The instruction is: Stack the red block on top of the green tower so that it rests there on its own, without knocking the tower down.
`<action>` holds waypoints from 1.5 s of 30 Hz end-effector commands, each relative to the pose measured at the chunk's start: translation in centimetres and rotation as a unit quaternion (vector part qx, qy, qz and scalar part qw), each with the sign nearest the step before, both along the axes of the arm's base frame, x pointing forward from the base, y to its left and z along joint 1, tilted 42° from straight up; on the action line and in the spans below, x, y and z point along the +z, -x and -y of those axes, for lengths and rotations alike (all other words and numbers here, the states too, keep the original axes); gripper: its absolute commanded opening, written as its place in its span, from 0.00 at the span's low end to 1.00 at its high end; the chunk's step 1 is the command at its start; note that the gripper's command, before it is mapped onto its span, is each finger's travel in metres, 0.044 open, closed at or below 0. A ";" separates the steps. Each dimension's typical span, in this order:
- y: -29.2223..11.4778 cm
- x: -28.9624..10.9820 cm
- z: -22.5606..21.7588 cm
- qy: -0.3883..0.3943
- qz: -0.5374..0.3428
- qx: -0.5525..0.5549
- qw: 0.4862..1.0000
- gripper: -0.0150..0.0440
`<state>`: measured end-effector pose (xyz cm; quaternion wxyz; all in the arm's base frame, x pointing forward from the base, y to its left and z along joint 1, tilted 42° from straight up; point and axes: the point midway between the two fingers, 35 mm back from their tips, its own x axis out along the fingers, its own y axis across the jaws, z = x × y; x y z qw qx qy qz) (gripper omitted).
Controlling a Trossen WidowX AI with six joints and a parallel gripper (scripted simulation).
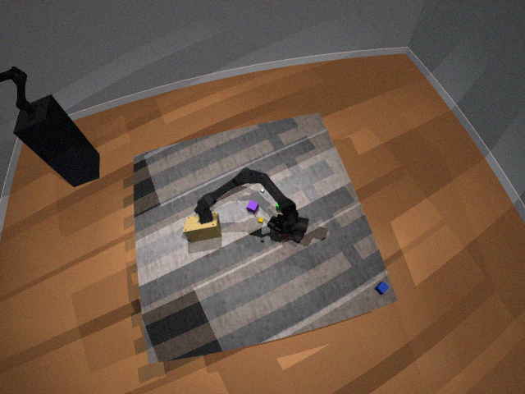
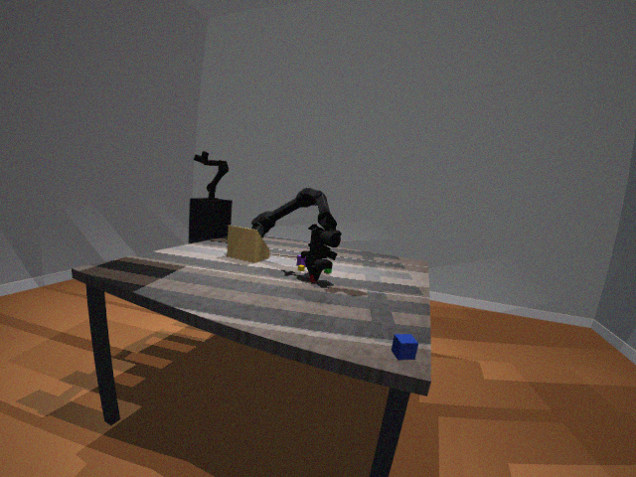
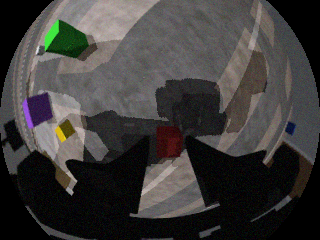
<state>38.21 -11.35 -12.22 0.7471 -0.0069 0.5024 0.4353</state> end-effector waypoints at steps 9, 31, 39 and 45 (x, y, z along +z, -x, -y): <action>0.0 0.0 0.0 -0.002 -0.001 -0.002 1.000 0.30; 1.1 6.9 6.0 0.000 -0.001 -0.002 1.000 0.25; 1.4 8.9 7.7 0.000 -0.002 -0.002 1.000 0.25; 1.5 8.6 7.5 -0.003 -0.004 -0.003 1.000 0.25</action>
